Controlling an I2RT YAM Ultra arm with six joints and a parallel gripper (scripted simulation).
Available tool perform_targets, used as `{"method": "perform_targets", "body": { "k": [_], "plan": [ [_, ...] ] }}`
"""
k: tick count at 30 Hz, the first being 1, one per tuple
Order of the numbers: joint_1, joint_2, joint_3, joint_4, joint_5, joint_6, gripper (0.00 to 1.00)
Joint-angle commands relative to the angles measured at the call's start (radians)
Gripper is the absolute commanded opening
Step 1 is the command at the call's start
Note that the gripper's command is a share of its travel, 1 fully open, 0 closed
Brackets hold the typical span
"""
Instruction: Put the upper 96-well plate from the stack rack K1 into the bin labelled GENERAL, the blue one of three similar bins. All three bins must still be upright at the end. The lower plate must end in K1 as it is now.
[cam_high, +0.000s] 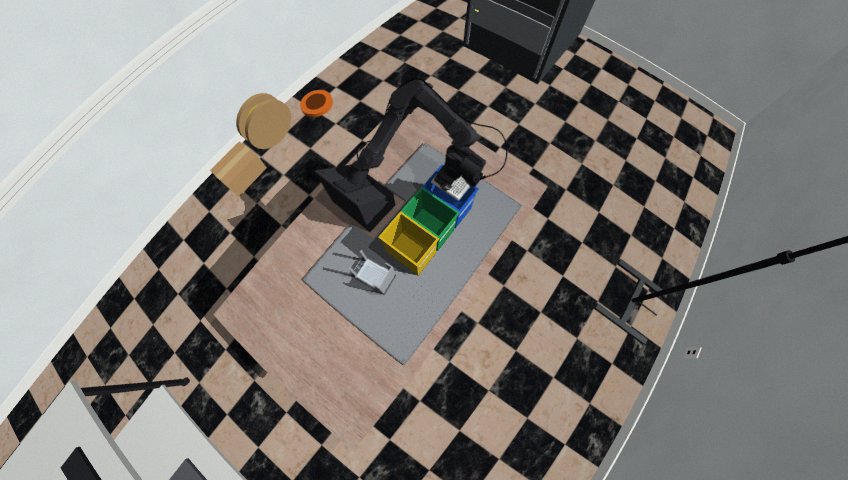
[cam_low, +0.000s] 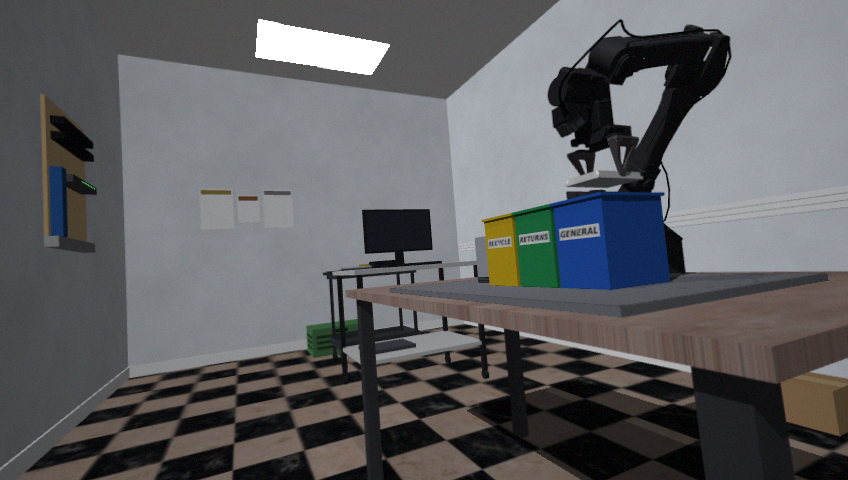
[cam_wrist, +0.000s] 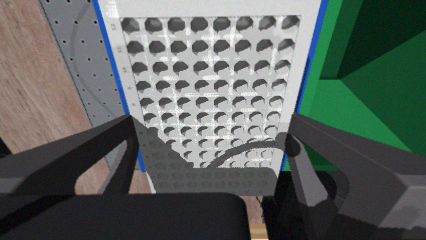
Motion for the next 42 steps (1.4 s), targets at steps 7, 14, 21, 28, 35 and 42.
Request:
{"method": "perform_targets", "body": {
  "k": [7,14,21,28,35,42],
  "plan": [
    [-0.021,-0.030,0.000,0.000,0.003,-0.004,0.00],
    [-0.021,-0.030,0.000,0.000,0.003,-0.003,0.00],
    [-0.021,-0.031,0.000,0.000,0.003,-0.002,0.00],
    [0.010,-0.033,-0.032,0.038,0.002,0.019,0.00],
    [0.032,-0.035,-0.067,0.097,0.002,0.057,0.00],
    [0.052,-0.034,-0.090,0.139,0.004,0.085,0.00]
  ]
}}
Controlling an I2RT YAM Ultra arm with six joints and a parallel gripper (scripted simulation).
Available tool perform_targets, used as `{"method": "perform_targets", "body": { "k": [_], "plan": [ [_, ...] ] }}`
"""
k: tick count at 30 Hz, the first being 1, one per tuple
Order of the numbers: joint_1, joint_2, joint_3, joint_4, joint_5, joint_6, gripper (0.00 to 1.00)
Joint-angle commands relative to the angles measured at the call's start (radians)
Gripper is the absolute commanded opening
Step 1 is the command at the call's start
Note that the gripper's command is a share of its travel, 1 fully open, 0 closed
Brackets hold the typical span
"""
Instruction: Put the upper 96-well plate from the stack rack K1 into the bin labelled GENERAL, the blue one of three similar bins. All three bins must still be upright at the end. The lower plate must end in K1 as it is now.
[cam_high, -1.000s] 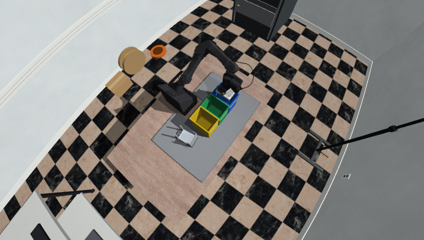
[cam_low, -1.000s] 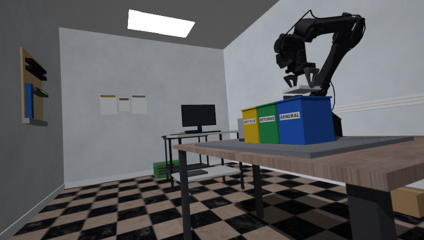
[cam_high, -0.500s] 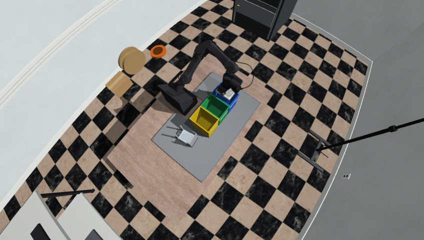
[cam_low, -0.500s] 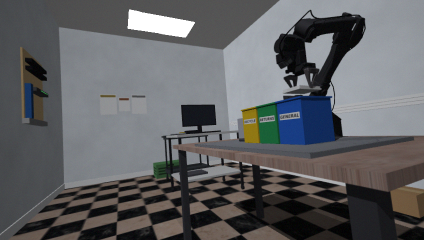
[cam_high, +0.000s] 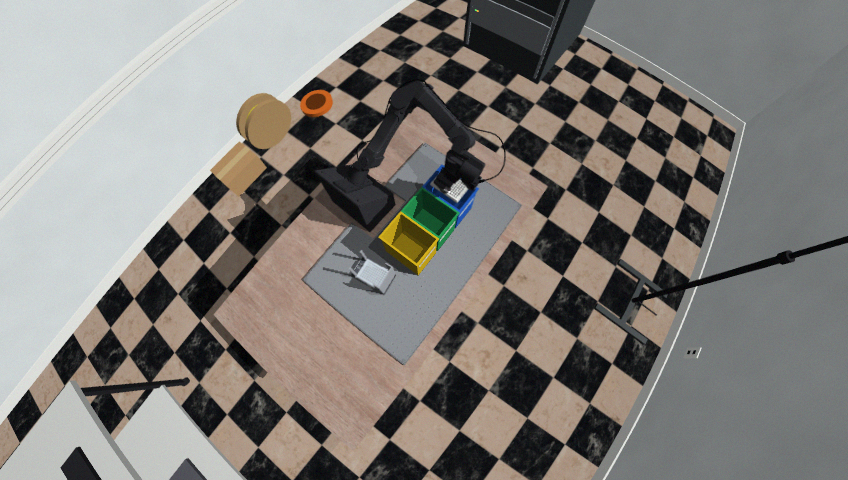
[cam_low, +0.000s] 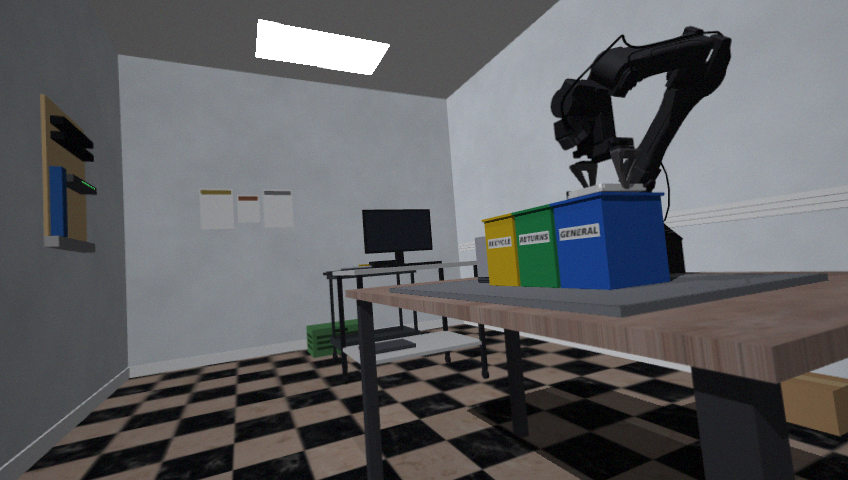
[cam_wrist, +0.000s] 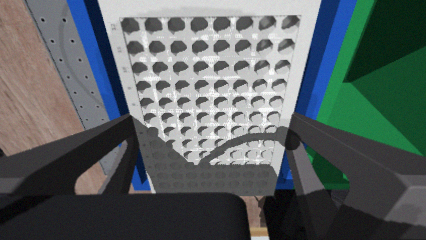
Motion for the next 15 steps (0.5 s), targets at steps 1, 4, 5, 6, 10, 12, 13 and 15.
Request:
{"method": "perform_targets", "body": {
  "k": [1,4,5,6,10,12,13,15],
  "plan": [
    [-0.019,-0.027,-0.018,0.047,0.006,0.027,0.00],
    [0.003,-0.026,-0.027,0.064,0.007,0.038,0.00],
    [-0.005,-0.026,-0.018,0.065,0.005,0.039,0.00],
    [-0.011,-0.025,-0.005,0.065,0.005,0.039,0.00],
    [-0.010,-0.026,-0.004,0.067,0.006,0.041,0.00],
    [-0.001,-0.010,-0.007,0.054,0.002,0.034,0.00],
    [-0.001,-0.010,-0.007,0.054,0.002,0.034,0.00],
    [-0.001,-0.011,-0.008,0.055,0.002,0.034,0.00]
  ]
}}
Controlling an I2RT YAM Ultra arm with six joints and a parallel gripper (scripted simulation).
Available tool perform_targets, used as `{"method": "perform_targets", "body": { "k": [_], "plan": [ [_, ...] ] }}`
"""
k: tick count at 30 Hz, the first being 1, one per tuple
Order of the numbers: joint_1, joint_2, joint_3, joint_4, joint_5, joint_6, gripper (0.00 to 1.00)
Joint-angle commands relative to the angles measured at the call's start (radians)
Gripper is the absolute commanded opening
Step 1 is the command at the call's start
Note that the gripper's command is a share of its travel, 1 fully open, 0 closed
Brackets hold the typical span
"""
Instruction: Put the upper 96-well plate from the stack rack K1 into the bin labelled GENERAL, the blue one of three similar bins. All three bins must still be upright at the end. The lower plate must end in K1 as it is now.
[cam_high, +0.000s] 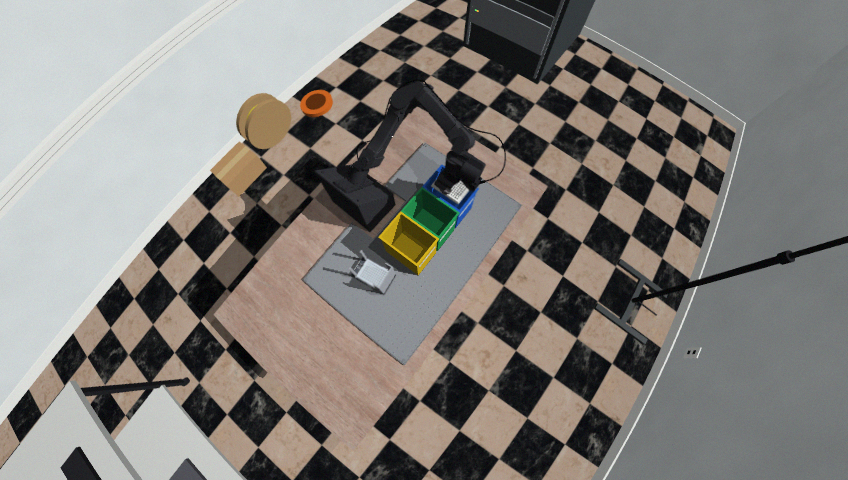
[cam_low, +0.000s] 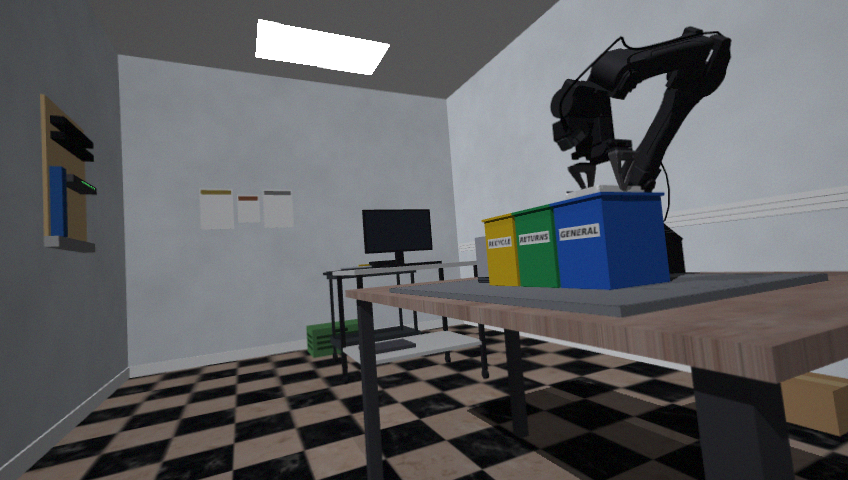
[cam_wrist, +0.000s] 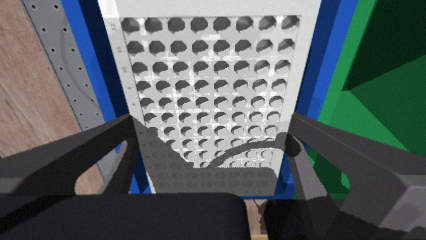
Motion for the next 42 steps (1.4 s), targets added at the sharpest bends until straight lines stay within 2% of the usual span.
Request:
{"method": "perform_targets", "body": {
  "k": [1,13,17,20,22,34,37,42],
  "plan": [
    [-0.007,-0.011,0.004,0.008,0.001,0.004,0.00],
    [-0.007,-0.014,0.001,0.008,0.001,0.005,0.00],
    [0.007,-0.033,-0.028,0.034,0.005,0.020,0.00],
    [-0.008,-0.034,-0.009,0.038,0.005,0.023,0.00],
    [-0.004,-0.033,-0.034,0.044,0.006,0.027,0.00],
    [0.027,-0.033,-0.057,0.085,0.008,0.052,0.00],
    [0.015,-0.034,-0.037,0.089,0.009,0.055,0.00],
    [0.039,-0.033,-0.068,0.105,0.010,0.065,0.00]
  ]
}}
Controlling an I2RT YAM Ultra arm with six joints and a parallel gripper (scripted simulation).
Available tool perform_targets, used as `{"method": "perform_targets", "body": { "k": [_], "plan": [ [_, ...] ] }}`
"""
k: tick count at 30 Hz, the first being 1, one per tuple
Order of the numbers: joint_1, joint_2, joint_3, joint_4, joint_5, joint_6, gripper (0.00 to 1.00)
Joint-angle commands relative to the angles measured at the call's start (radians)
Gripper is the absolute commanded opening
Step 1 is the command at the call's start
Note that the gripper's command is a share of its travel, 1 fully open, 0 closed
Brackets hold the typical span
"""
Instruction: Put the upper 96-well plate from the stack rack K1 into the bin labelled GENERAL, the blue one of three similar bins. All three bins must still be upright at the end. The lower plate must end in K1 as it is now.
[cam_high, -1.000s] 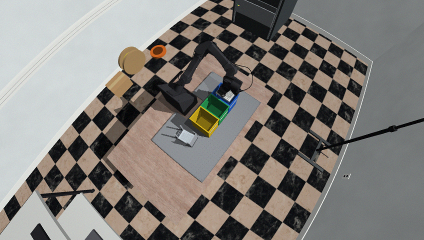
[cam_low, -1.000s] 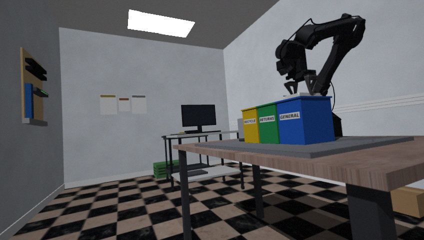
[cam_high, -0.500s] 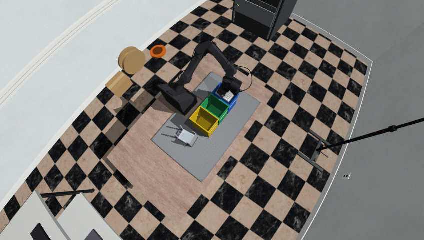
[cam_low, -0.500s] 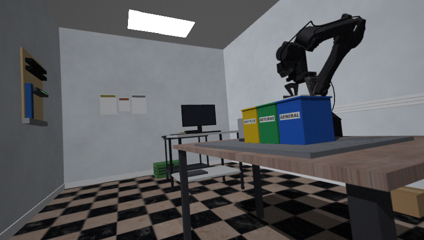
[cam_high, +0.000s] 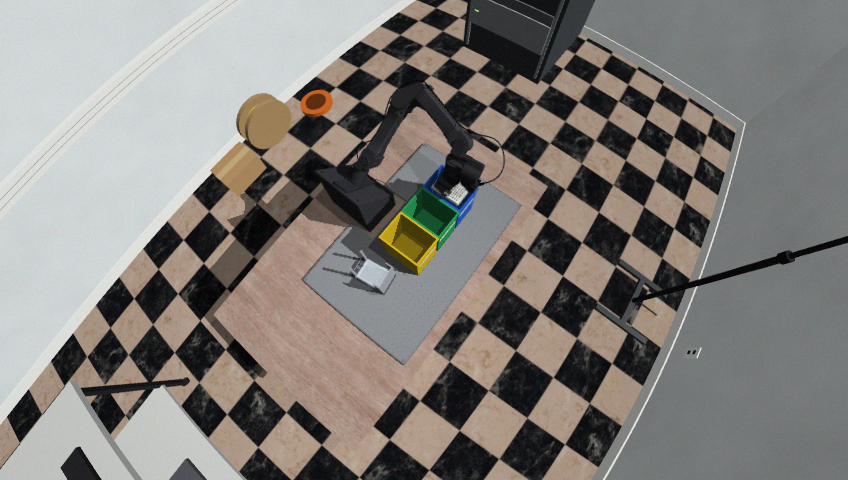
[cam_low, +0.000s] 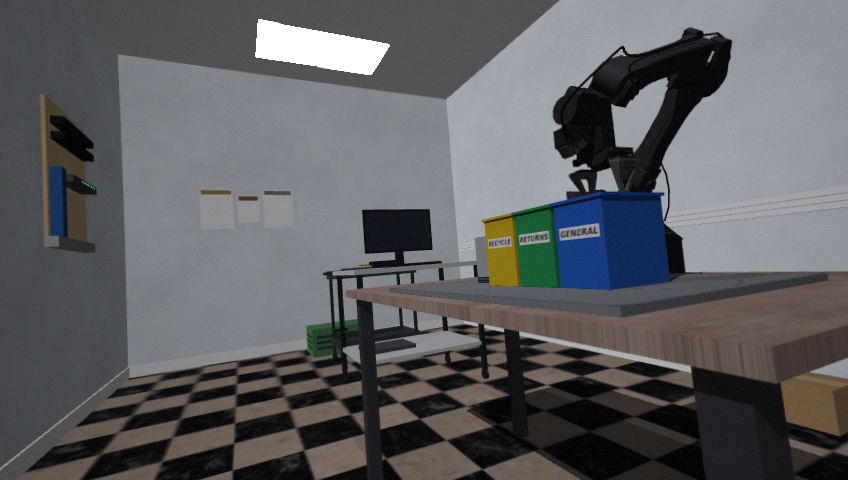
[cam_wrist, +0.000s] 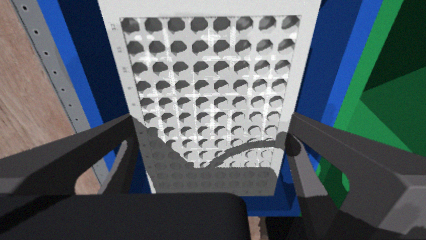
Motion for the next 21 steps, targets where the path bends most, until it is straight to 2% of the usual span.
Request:
{"method": "perform_targets", "body": {
  "k": [1,11,12,14,21],
  "plan": [
    [0.003,-0.028,-0.020,0.030,0.009,0.017,0.00],
    [0.009,-0.027,-0.035,0.057,0.009,0.034,0.00],
    [0.006,-0.028,-0.014,0.061,0.010,0.037,0.00],
    [0.018,-0.027,-0.039,0.068,0.011,0.041,0.00],
    [0.030,-0.024,-0.047,0.092,0.012,0.055,0.00]
  ]
}}
